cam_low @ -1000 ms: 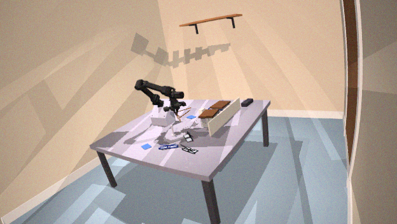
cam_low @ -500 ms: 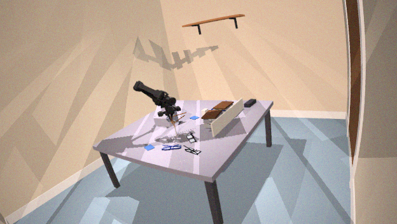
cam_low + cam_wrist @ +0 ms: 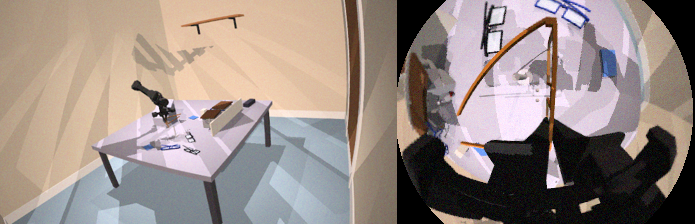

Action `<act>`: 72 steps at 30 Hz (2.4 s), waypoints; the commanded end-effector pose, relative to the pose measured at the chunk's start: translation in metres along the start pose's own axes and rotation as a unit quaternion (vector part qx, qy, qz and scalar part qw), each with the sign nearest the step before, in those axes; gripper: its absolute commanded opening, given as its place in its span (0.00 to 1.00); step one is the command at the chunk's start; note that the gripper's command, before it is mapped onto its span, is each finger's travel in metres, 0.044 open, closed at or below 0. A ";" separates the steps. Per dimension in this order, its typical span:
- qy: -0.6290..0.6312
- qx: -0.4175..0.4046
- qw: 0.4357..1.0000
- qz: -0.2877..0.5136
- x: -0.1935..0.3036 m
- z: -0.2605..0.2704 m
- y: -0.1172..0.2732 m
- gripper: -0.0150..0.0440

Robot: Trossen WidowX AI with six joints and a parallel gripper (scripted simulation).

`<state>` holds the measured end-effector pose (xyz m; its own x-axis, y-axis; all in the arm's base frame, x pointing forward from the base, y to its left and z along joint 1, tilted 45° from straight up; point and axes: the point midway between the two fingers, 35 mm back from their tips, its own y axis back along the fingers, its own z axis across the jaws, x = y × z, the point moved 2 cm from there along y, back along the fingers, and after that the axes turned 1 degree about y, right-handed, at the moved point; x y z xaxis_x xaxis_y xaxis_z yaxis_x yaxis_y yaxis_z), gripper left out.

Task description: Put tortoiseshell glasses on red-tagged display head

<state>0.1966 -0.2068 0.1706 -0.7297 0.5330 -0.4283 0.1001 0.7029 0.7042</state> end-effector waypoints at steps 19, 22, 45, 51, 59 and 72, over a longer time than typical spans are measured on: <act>-0.002 -0.002 1.000 -0.006 -0.003 -0.002 -0.057 0.25; -0.002 -0.002 1.000 -0.006 -0.003 -0.002 -0.057 0.25; -0.002 -0.002 1.000 -0.006 0.008 -0.010 -0.057 0.25; -0.002 -0.002 1.000 -0.006 0.011 -0.012 -0.057 0.25; -0.002 -0.002 1.000 -0.006 0.015 -0.015 -0.057 0.25; -0.002 -0.002 1.000 -0.006 0.022 -0.018 -0.057 0.25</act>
<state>0.1653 -0.2459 0.1309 -0.7275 0.5306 -0.4350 0.0960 0.7065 0.7011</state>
